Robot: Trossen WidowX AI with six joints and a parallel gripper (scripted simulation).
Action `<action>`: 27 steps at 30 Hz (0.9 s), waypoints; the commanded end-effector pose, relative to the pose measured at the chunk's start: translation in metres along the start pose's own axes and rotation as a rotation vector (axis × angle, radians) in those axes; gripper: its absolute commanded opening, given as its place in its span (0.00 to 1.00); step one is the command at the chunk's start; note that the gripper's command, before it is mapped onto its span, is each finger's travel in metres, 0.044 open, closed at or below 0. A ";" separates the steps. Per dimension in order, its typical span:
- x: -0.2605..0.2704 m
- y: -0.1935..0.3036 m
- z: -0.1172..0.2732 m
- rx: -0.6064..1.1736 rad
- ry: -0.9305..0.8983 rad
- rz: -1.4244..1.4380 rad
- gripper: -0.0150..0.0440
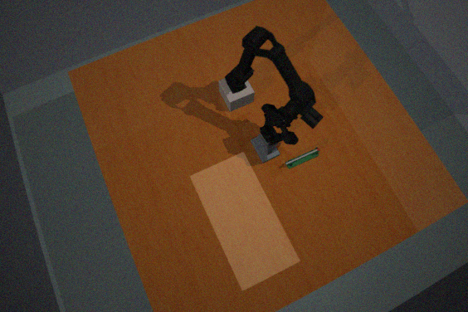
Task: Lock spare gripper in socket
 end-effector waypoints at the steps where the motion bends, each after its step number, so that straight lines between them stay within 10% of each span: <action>1: 0.000 0.000 0.000 0.001 0.000 -0.001 0.48; 13: 0.000 0.000 0.000 0.001 0.000 -0.001 1.00; 27: -0.001 -0.018 0.018 -0.012 0.015 0.023 1.00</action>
Point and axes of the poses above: the point midway between the two fingers, 35 mm back from their tips, its own z axis back along the fingers, its own x axis across the jaws, y = z × x, the point moved 10 cm from there along z, back along the fingers, and after that the axes turned 4 degrees about -z, right-handed, at the moved point
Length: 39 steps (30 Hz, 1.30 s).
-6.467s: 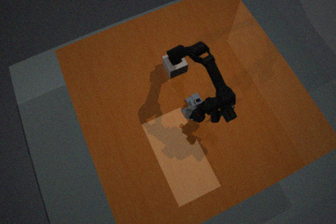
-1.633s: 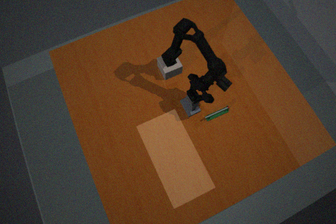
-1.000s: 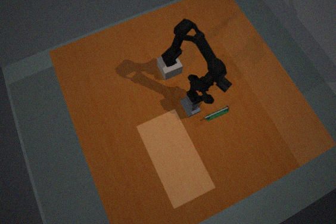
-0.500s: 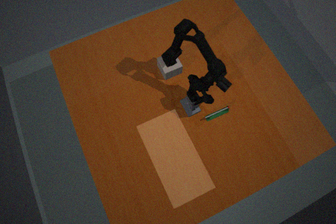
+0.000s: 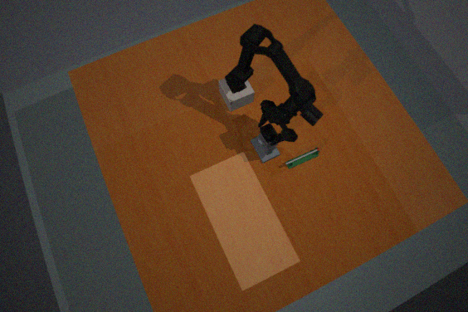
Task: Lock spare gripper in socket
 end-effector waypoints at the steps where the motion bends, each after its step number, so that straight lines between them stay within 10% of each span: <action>1: 0.000 -0.007 0.007 0.001 -0.002 -0.003 1.00; 39: 0.004 -0.057 0.057 -0.042 0.053 0.084 1.00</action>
Point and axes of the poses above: the point midway between the two fingers, 35 mm back from their tips, its own z axis back along the fingers, its own x axis across the jaws, y = z × x, the point moved 10 cm from there along z, back along the fingers, and after that the axes turned 4 degrees about -z, right-handed, at the moved point
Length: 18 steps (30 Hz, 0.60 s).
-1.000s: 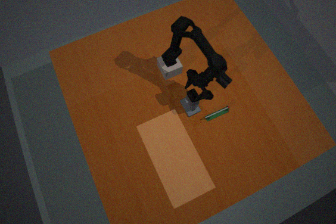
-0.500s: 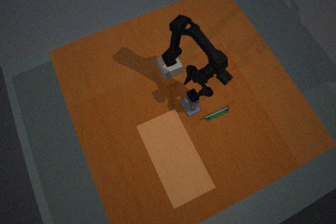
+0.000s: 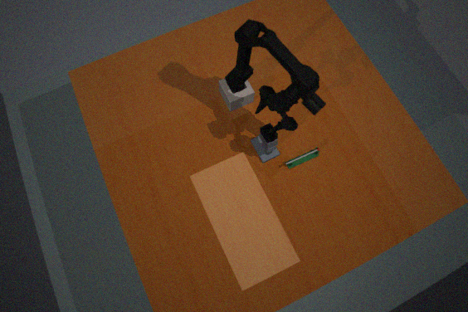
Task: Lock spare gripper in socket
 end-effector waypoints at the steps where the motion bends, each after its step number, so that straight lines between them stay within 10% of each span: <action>1: 0.001 -0.007 0.007 0.001 -0.001 -0.001 1.00; 14: 0.003 -0.014 0.013 -0.003 0.006 0.005 1.00; 18: -0.004 0.002 0.037 0.051 -0.061 0.002 0.82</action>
Point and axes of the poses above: the point midway between the two fingers, 35 mm back from their tips, its own z axis back along the fingers, its own x axis across the jaws, y = z × x, the point moved 10 cm from there along z, back along the fingers, and after that the axes turned 4 degrees about -z, right-handed, at the moved point
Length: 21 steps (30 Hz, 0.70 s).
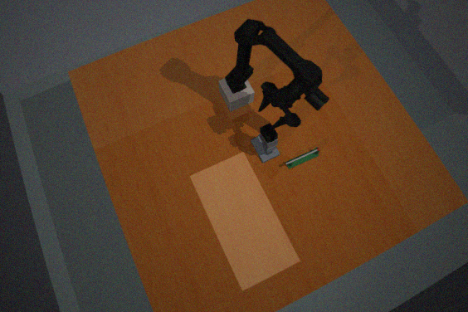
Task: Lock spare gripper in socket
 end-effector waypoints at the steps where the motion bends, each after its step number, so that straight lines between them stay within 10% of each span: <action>1: -0.009 0.019 0.027 0.067 -0.072 0.003 0.78; 6: -0.037 0.049 0.077 0.199 -0.184 0.011 0.56; 21: -0.007 0.066 0.077 0.240 -0.201 0.752 0.56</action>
Point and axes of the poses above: the point midway between the two fingers, 35 mm back from their tips, its own z axis back along the fingers, its own x axis across the jaws, y = z × x, the point moved 10 cm from there along z, back along the fingers, and after that the axes turned 4 degrees about -z, right-handed, at the moved point
